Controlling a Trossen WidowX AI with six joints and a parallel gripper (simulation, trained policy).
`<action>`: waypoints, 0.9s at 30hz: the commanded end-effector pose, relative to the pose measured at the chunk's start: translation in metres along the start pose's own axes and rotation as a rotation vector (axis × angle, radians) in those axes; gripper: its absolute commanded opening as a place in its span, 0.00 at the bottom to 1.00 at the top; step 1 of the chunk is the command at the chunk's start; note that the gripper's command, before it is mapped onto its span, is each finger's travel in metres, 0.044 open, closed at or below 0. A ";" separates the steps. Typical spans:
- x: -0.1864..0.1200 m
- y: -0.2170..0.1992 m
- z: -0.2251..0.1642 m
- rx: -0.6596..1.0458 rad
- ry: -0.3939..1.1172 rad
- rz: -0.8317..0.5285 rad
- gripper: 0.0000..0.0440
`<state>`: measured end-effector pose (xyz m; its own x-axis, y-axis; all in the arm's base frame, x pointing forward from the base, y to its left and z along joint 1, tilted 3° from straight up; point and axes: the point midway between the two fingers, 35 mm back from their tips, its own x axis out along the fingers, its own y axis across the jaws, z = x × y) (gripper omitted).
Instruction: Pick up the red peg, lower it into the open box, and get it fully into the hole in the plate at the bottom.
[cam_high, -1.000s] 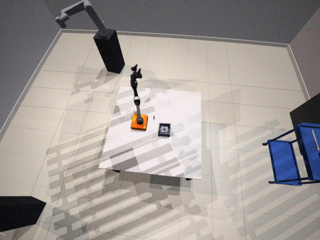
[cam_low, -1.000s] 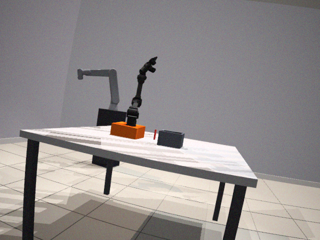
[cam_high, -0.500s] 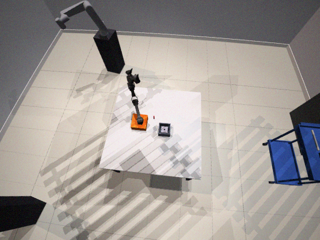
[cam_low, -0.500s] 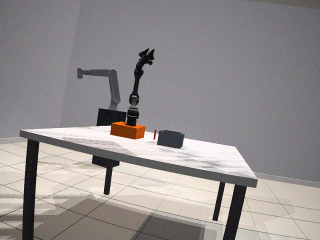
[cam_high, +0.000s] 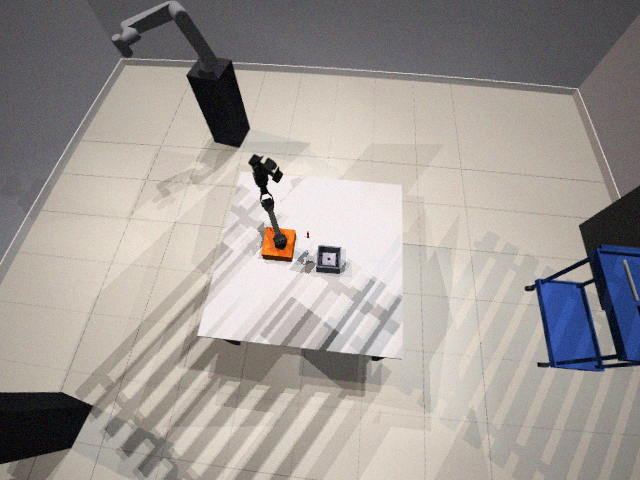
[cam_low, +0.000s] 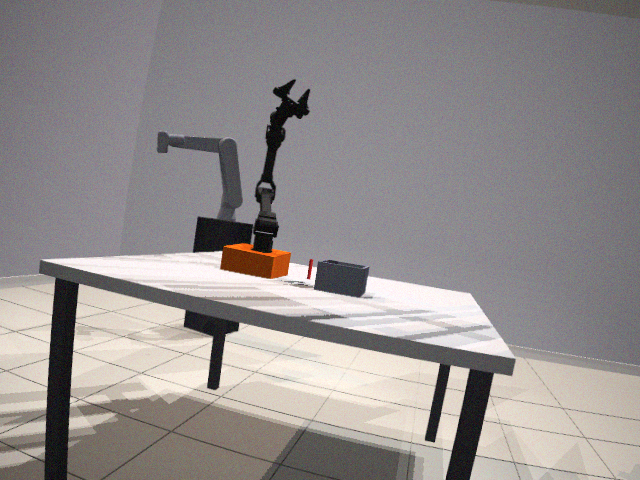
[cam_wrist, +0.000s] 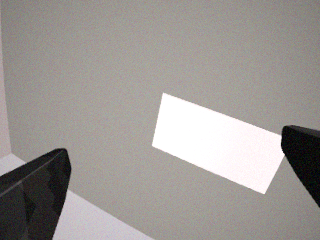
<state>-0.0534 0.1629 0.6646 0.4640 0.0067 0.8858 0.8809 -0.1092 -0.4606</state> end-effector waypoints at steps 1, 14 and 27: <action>0.008 0.020 -0.029 0.105 0.071 0.053 1.00; 0.017 0.098 -0.114 0.443 0.313 0.229 1.00; 0.004 0.182 -0.174 0.781 0.560 0.390 1.00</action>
<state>0.0786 -0.0163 0.6069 0.7687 -0.3566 0.5310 0.6224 0.6082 -0.4926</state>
